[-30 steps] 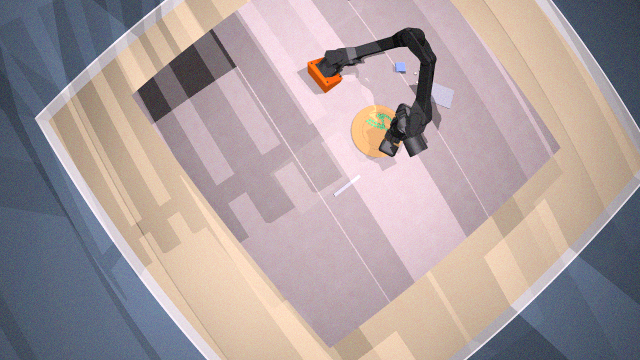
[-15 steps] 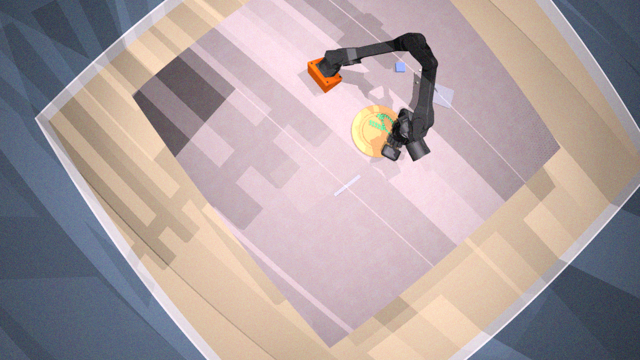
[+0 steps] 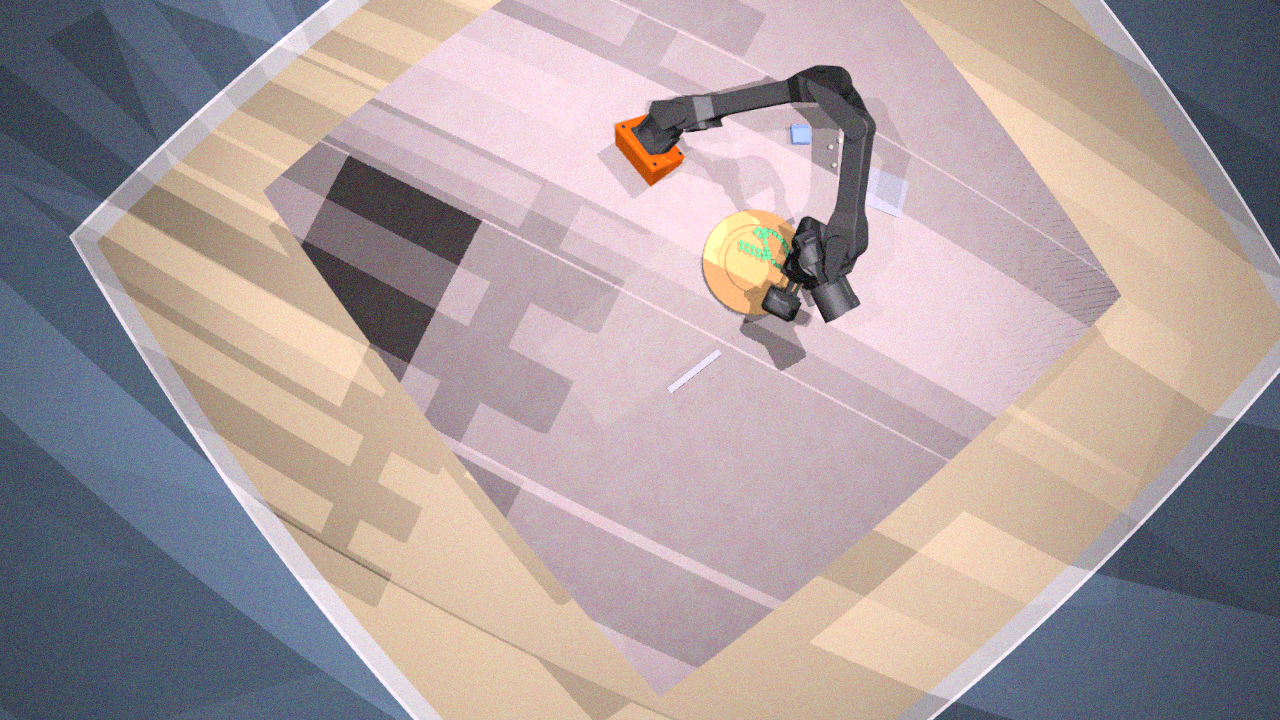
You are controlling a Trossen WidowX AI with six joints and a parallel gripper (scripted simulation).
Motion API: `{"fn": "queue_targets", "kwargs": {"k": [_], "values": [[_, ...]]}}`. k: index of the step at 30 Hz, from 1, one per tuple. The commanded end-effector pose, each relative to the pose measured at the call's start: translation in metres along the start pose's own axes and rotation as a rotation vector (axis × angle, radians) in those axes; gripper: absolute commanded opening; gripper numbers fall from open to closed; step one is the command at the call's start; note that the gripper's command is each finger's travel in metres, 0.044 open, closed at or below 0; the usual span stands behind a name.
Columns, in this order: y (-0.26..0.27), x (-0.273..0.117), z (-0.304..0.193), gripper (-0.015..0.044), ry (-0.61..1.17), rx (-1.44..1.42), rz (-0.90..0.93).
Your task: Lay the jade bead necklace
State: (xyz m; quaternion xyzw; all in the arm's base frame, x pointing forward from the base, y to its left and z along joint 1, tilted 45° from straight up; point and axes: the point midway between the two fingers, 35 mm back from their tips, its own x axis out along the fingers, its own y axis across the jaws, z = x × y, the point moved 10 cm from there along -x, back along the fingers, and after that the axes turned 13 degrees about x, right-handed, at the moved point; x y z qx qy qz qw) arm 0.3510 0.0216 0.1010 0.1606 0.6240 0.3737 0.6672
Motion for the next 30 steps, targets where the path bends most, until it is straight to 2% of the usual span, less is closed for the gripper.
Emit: {"fn": "queue_targets", "kwargs": {"k": [1, 28, 30], "values": [[0.0, -0.0005, 0.0, 0.044, 0.0, 0.0, 0.0], [-0.0001, -0.004, -0.0003, 0.044, -0.002, -0.002, 0.001], [-0.0002, -0.0074, -0.0014, 0.0388, -0.002, -0.045, 0.001]]}}
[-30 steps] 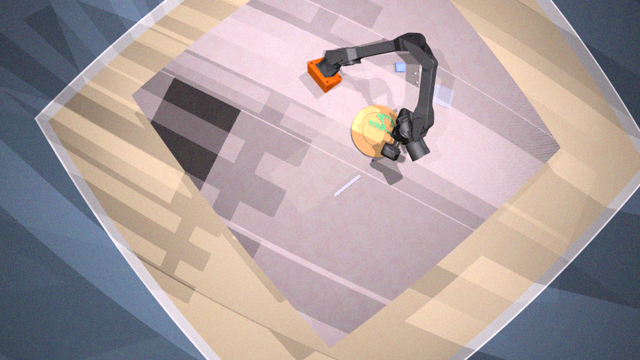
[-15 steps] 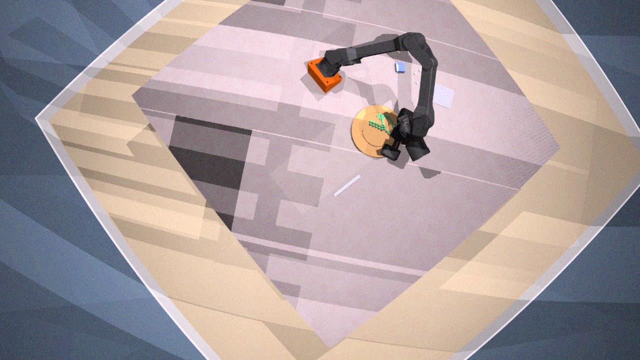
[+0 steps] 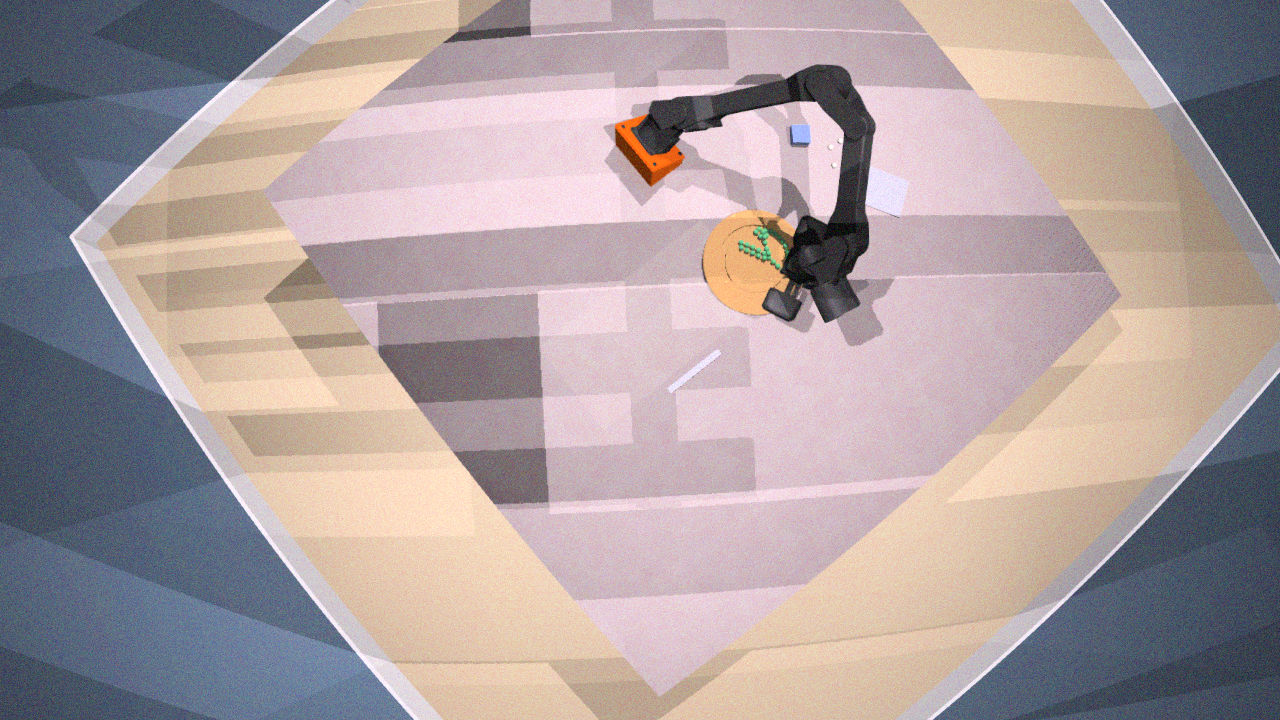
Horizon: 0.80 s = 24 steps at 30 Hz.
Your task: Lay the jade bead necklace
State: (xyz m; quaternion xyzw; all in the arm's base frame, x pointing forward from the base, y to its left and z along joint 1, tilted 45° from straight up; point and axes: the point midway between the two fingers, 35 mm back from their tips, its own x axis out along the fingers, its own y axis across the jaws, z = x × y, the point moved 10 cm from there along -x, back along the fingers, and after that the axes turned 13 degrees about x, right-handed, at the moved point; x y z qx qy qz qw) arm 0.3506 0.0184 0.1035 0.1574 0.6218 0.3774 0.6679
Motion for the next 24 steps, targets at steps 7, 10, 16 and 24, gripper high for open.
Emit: {"fn": "queue_targets", "kwargs": {"k": [7, 10, 16, 24], "values": [[0.0, -0.032, -0.011, 0.0204, -0.001, -0.395, -0.002], [0.0, -0.032, -0.011, 0.0125, -0.001, -0.395, -0.002], [0.0, -0.02, -0.011, 0.012, -0.001, -0.395, -0.001], [0.0, -0.019, -0.01, 0.012, -0.007, -0.401, -0.006]]}}
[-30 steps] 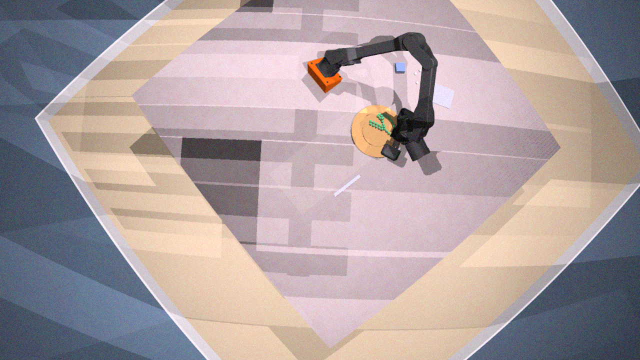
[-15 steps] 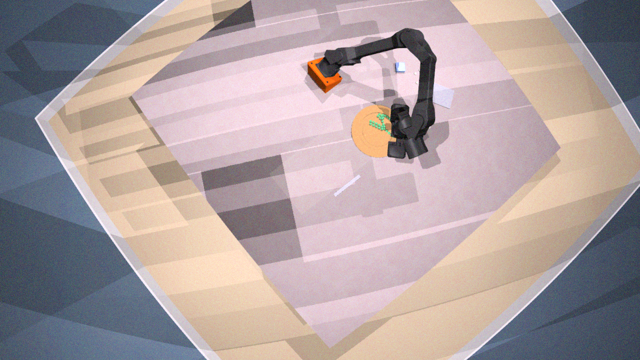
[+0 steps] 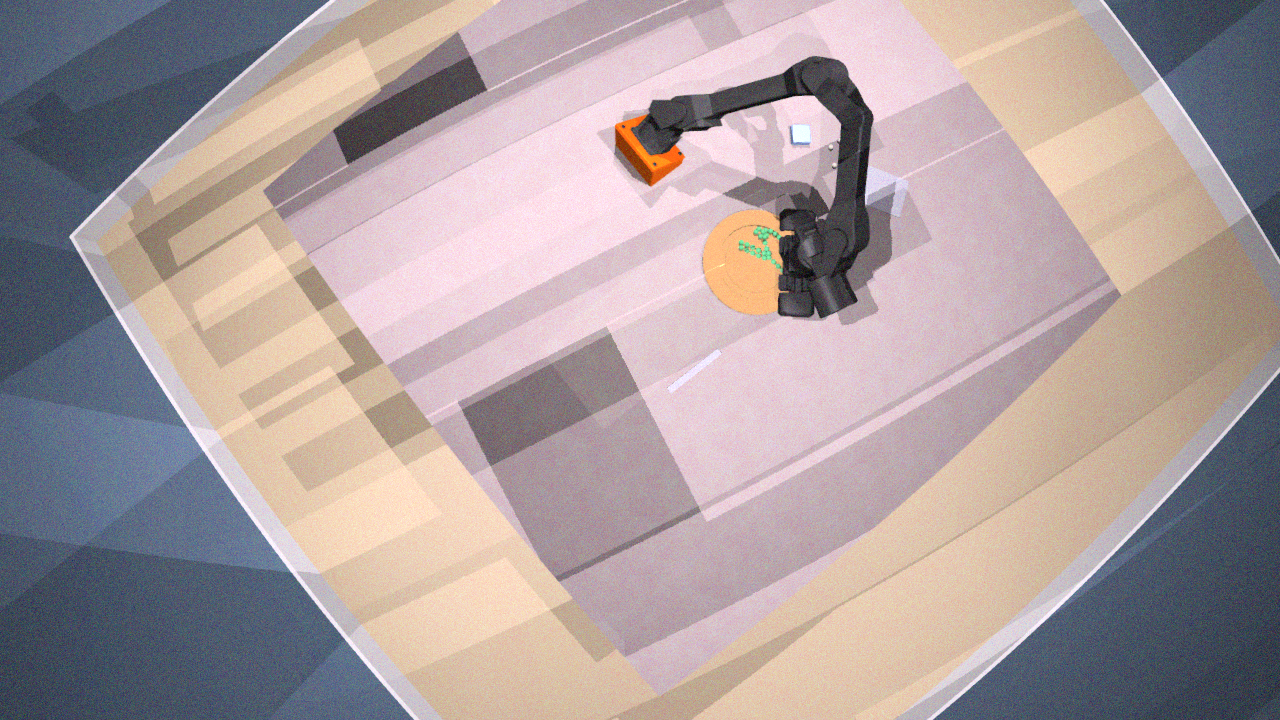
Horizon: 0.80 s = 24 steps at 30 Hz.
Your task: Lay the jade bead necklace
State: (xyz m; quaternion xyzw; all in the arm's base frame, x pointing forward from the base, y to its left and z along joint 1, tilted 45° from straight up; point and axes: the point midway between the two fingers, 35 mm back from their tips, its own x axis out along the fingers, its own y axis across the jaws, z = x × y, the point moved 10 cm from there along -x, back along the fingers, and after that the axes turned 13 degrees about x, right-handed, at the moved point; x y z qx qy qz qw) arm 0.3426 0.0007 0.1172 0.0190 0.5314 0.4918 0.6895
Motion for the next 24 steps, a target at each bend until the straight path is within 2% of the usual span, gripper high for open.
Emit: {"fn": "queue_targets", "kwargs": {"k": [1, 20, 21, 24], "values": [[0.0, 0.004, 0.0, 0.012, 0.0, 0.004, 0.001], [0.001, 0.03, -0.001, 0.012, 0.004, 0.01, 0.008], [0.001, 0.028, 0.0, 0.0094, 0.004, 0.001, 0.003], [0.001, 0.028, 0.0, 0.0074, 0.004, 0.001, 0.003]]}}
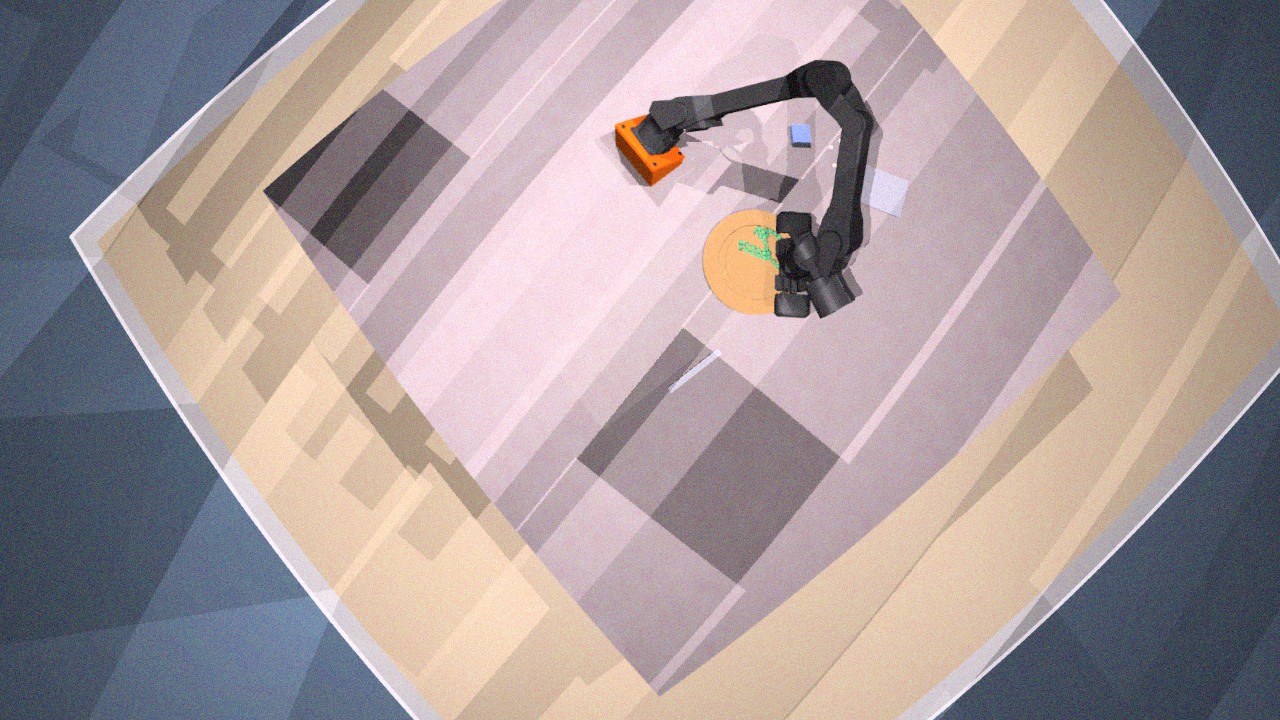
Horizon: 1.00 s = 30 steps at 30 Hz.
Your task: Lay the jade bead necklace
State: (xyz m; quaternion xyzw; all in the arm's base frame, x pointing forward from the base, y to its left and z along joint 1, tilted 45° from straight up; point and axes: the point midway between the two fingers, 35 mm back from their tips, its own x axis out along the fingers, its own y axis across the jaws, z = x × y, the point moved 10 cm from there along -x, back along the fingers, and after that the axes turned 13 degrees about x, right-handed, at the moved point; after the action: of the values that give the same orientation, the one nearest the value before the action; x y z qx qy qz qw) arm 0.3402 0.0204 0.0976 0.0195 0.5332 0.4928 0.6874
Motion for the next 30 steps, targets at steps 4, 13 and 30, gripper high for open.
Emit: {"fn": "queue_targets", "kwargs": {"k": [4, 13, 30], "values": [[0.0, 0.0, 0.0, 0.0047, 0.0, -0.001, -0.001], [0.0, 0.0, 0.0, 0.0, 0.0, -0.001, -0.001], [-0.012, -0.006, 0.009, 0.0, -0.001, 0.008, 0.003]]}}
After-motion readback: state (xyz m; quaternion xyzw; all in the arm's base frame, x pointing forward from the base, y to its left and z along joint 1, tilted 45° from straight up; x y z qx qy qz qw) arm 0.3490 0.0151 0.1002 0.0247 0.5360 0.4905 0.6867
